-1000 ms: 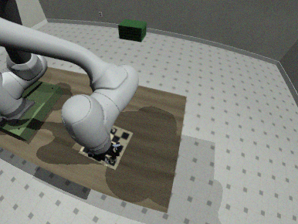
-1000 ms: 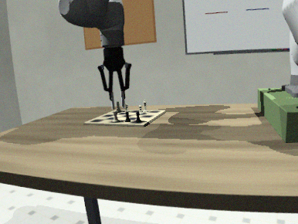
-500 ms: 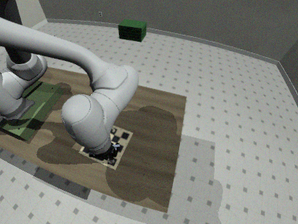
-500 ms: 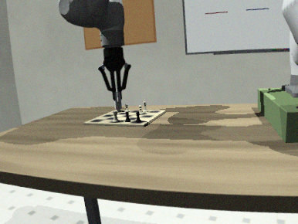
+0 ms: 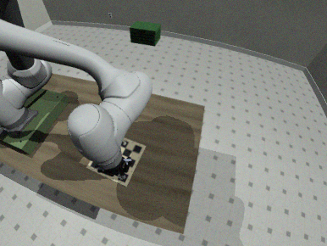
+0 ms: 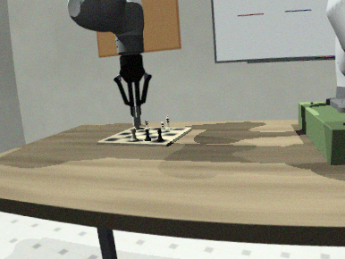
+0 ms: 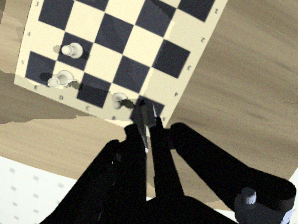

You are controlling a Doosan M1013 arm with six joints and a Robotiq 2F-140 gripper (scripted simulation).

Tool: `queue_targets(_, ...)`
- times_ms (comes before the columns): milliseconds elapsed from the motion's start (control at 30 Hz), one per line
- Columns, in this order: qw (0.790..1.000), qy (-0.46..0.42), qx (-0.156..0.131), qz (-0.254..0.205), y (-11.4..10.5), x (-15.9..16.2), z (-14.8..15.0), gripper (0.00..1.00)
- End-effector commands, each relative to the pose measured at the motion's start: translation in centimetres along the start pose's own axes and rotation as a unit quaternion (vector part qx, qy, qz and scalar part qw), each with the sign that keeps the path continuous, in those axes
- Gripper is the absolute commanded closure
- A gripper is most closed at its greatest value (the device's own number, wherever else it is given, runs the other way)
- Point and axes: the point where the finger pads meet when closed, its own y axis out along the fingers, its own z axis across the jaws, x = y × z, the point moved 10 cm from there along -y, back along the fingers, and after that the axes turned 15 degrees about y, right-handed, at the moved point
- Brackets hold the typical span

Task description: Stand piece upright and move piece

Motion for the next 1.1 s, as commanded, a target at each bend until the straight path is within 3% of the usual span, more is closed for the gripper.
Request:
queue_targets(0,1.0,0.0,0.0,0.0,0.0,0.0,0.0,1.0)
queue_targets(433,1.0,0.0,0.0,0.0,-1.4,0.0,0.0,1.0)
queue_targets(800,1.0,0.0,0.0,0.0,-8.9,0.0,0.0,1.0)
queue_targets(1067,1.0,0.0,0.0,0.0,-10.0,0.0,0.0,1.0)
